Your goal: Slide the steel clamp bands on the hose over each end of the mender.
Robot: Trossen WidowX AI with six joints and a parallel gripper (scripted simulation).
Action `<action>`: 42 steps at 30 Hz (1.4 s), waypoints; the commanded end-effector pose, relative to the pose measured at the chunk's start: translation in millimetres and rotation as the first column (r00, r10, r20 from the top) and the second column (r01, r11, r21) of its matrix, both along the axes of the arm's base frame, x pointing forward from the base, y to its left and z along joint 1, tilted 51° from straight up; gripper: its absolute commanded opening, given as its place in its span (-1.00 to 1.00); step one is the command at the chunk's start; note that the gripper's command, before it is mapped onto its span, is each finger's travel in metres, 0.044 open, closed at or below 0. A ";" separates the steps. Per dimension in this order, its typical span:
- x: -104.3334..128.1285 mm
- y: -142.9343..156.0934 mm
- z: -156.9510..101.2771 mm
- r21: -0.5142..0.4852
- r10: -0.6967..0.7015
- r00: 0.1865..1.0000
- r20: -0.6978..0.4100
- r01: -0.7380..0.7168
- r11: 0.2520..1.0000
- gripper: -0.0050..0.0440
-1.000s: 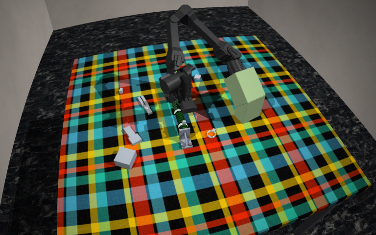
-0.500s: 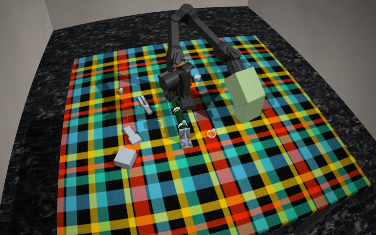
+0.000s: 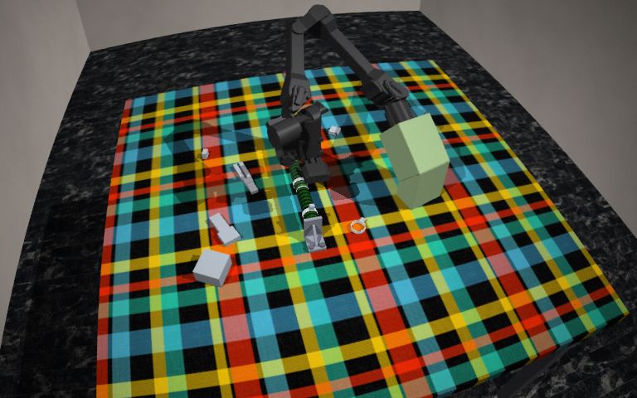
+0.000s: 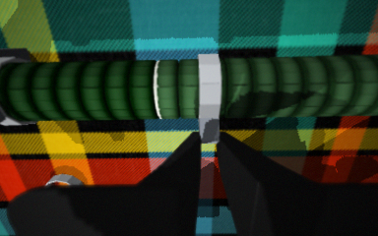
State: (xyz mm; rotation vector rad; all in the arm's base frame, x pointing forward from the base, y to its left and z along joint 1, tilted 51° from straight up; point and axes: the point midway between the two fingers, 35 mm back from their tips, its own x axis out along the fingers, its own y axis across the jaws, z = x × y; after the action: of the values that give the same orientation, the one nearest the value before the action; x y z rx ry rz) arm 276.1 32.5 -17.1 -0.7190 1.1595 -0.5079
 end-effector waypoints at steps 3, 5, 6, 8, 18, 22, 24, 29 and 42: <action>-0.1 -6.3 7.1 -0.002 0.001 1.000 0.004 -0.001 1.000 -0.80; -0.1 -7.7 8.7 -0.002 0.001 1.000 0.004 -0.001 1.000 -0.80; -0.1 -8.4 9.4 -0.002 0.001 1.000 0.004 -0.001 1.000 -0.80; 0.0 -9.8 11.0 -0.002 0.001 1.000 0.004 -0.001 1.000 -0.80; 0.0 -15.8 17.7 -0.002 0.001 1.000 0.004 -0.001 1.000 -0.80; 0.1 -18.7 20.9 -0.002 0.001 1.000 0.004 -0.001 1.000 -0.80; 0.1 -20.0 22.4 -0.002 0.001 1.000 0.004 -0.001 1.000 -0.80; 0.1 -22.3 24.9 -0.002 0.001 1.000 0.004 -0.001 1.000 -0.80; 0.2 -31.9 35.6 -0.002 0.001 1.000 0.004 -0.001 1.000 -0.80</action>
State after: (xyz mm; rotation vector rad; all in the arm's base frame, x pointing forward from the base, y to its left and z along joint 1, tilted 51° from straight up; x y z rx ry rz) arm 276.4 4.7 13.8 -0.7194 1.1597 -0.5070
